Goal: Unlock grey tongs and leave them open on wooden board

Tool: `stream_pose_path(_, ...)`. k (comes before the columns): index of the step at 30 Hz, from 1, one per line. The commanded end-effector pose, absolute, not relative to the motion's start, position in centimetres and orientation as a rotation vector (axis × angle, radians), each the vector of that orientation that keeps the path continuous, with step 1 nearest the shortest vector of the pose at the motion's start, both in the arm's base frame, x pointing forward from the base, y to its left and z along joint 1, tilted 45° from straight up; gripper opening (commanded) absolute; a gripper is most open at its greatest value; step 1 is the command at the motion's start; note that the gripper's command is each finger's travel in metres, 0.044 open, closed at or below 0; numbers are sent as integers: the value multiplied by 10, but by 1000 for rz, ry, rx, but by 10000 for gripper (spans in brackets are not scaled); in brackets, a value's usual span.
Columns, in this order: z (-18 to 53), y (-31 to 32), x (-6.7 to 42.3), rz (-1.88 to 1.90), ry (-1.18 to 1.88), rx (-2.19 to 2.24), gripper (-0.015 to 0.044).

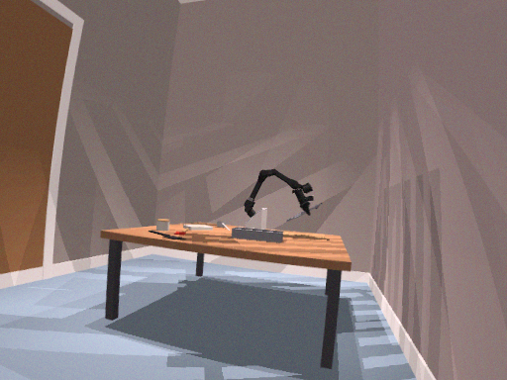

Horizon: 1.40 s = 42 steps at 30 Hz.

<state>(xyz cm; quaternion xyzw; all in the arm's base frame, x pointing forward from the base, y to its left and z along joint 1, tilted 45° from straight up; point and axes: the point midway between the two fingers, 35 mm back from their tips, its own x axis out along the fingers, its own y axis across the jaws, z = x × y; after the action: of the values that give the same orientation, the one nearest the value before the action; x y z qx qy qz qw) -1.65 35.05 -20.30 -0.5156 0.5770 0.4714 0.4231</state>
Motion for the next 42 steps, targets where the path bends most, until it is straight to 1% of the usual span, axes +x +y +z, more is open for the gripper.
stream_pose_path(1, -204, 352, -17, 1170, 1471, -1323, -150)
stream_pose_path(42, -187, 331, -21, 894, 1824, -1675, -150)
